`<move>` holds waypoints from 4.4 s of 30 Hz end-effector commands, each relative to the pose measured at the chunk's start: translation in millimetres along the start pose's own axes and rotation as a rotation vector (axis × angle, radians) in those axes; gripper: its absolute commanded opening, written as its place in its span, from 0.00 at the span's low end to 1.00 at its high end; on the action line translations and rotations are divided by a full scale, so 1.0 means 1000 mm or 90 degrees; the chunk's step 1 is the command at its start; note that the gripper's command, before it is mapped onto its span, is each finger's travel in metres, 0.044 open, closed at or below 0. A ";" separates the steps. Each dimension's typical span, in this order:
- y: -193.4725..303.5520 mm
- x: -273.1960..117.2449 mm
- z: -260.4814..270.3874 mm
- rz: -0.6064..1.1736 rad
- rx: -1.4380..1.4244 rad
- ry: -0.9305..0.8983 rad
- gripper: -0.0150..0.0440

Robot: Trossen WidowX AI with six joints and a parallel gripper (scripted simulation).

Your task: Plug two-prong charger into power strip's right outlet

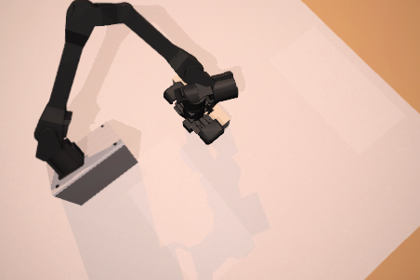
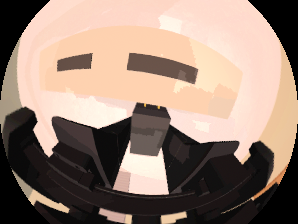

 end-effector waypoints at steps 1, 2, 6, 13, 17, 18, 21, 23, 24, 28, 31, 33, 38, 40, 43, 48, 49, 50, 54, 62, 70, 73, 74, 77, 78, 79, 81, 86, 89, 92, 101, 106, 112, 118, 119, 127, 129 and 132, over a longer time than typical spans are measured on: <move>-0.002 0.000 0.000 -0.001 0.003 -0.002 0.25; -0.003 0.000 0.000 -0.001 0.003 -0.002 0.25; -0.004 0.000 0.000 -0.001 0.003 -0.002 0.25; -0.005 0.000 0.001 -0.001 0.003 -0.002 0.25; -0.006 0.000 0.001 -0.001 0.003 -0.002 0.25; -0.006 0.000 0.001 -0.001 0.003 -0.002 0.25; -0.007 0.000 0.001 -0.001 0.003 -0.002 0.25; -0.007 0.000 0.001 -0.001 0.003 -0.002 0.25; -0.007 0.000 0.001 -0.001 0.003 -0.002 0.25; -0.007 -0.001 0.001 -0.001 0.003 -0.002 0.25; -0.007 -0.001 0.001 -0.001 0.003 -0.002 0.25; -0.007 -0.001 0.001 -0.001 0.003 -0.002 0.25; -0.007 -0.002 0.001 -0.001 0.003 -0.002 0.25; -0.007 -0.002 0.001 -0.001 0.003 -0.002 0.25; -0.007 -0.002 0.001 -0.001 0.003 -0.002 0.25; -0.007 -0.001 0.001 -0.001 0.003 -0.002 0.25; -0.007 -0.001 0.001 -0.001 0.003 -0.002 0.25; -0.007 -0.001 0.001 -0.001 0.003 -0.002 0.25; -0.009 -0.001 0.001 -0.001 0.003 -0.002 0.25; -0.012 -0.002 0.002 -0.001 0.003 -0.002 0.25; -0.015 -0.002 0.002 -0.001 0.003 -0.002 0.25; -0.016 -0.002 0.003 -0.001 0.003 -0.002 0.25; -0.016 -0.002 0.003 -0.001 0.003 -0.002 0.25; -0.018 -0.001 0.003 -0.001 0.003 -0.002 0.25; -0.018 -0.001 0.003 -0.001 0.002 -0.002 0.25; -0.018 -0.001 0.003 -0.001 0.002 -0.002 0.25; -0.019 -0.001 0.003 -0.001 0.002 -0.002 0.25; -0.021 -0.001 0.004 -0.001 0.002 -0.002 0.25; -0.022 -0.001 0.004 -0.001 0.002 -0.002 0.25; -0.023 -0.001 0.004 -0.001 0.002 -0.002 0.25; -0.023 0.000 0.004 -0.001 0.002 -0.002 0.25; -0.023 0.000 0.004 -0.001 0.002 -0.002 0.25; -0.022 0.000 0.004 -0.001 0.002 -0.002 0.25; -0.021 0.000 0.004 -0.001 0.002 -0.002 0.25; -0.021 0.000 0.004 -0.001 0.002 -0.002 0.25; -0.020 0.000 0.004 -0.001 0.002 -0.002 0.25; -0.020 0.000 0.004 -0.001 0.002 -0.002 0.25; -0.019 0.000 0.004 -0.001 0.002 -0.002 0.25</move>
Point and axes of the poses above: the point midway between the two fingers, 35 mm back from their tips, its own x axis out along the fingers, its own z axis across the jaws, y = z × x, the point moved 10 cm from there along -x, back along the fingers, and after that the axes turned 10 degrees about x, right-handed, at the moved point
